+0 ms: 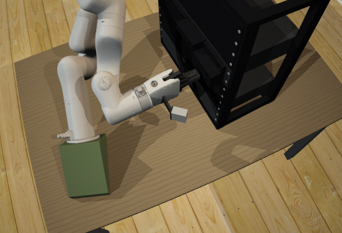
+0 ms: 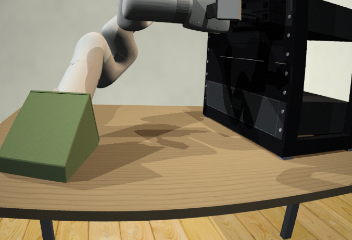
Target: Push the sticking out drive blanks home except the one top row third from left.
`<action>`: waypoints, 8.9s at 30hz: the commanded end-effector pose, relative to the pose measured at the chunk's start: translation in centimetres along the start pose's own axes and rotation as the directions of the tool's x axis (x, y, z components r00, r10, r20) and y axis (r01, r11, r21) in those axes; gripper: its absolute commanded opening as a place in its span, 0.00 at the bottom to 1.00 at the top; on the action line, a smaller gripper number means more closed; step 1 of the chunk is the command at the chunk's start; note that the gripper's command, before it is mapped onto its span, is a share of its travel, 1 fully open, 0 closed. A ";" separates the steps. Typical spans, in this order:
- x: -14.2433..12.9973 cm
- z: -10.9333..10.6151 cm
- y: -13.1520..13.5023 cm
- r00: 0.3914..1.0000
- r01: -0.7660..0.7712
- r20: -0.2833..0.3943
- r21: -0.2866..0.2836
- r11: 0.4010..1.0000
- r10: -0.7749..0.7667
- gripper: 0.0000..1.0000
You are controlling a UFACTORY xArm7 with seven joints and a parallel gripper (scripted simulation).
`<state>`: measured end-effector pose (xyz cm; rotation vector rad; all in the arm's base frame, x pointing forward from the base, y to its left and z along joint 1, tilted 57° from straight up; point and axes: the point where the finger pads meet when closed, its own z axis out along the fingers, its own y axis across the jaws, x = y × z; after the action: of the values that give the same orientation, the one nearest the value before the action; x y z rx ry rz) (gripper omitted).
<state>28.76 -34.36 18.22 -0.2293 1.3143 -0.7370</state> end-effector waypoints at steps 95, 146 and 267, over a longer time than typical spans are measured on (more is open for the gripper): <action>0.0 3.6 -0.2 1.000 0.004 0.000 0.002 1.000 -0.004 0.00; 0.0 4.5 -0.2 1.000 0.004 0.000 0.002 1.000 -0.004 0.00; 0.0 0.6 -3.0 1.000 0.004 0.000 0.002 1.000 -0.004 0.00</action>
<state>28.05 -36.61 19.87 -0.2293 1.3145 -0.7370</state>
